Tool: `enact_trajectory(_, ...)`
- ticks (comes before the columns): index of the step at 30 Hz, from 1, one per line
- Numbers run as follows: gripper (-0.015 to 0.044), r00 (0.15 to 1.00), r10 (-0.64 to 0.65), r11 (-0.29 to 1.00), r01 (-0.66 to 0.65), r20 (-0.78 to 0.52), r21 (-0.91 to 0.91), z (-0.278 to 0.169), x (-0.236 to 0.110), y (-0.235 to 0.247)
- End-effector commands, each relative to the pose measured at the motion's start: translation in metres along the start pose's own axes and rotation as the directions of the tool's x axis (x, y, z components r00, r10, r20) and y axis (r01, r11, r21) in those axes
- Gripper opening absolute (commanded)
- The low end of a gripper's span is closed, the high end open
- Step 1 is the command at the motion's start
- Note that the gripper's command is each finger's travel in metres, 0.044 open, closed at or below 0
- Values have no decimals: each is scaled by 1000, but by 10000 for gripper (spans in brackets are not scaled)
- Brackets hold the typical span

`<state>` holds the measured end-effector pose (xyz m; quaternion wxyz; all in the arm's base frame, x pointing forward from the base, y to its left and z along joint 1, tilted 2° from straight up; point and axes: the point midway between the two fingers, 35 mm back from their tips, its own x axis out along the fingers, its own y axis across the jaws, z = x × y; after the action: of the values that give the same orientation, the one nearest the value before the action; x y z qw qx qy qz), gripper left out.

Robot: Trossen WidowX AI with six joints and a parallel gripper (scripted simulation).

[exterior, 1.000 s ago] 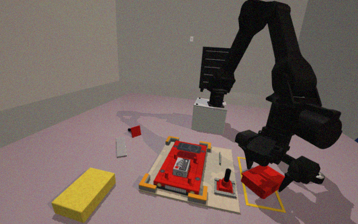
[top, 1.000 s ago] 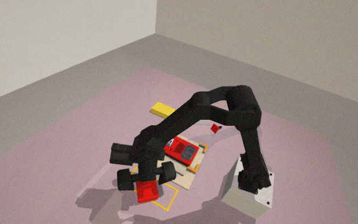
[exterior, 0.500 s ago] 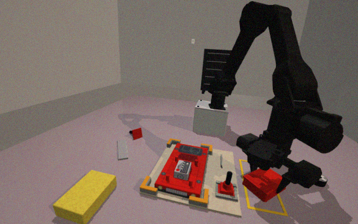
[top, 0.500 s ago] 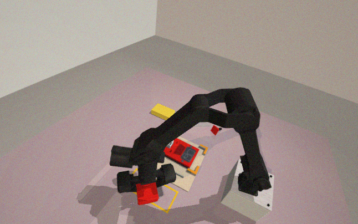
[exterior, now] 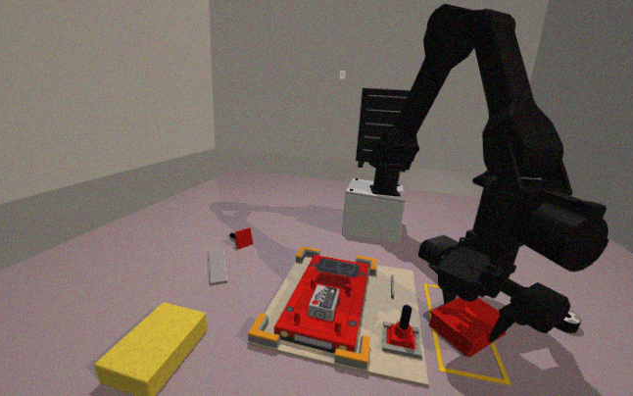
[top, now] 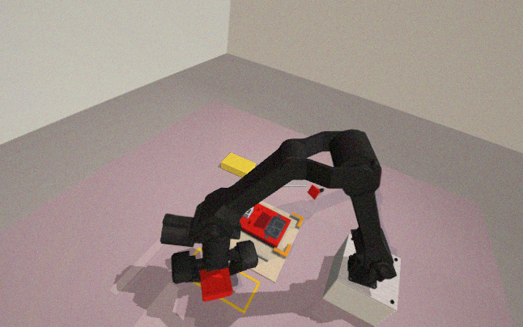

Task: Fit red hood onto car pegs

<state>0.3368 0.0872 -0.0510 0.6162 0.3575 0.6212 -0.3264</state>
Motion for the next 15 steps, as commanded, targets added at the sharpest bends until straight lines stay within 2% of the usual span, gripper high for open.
enact_trajectory(1, 0, 1000, 9, 1000, -9, 3, -1, 1, -8, 2)
enact_trajectory(15, 0, 1000, 9, 1000, -9, 3, -1, 1, -44, 2)
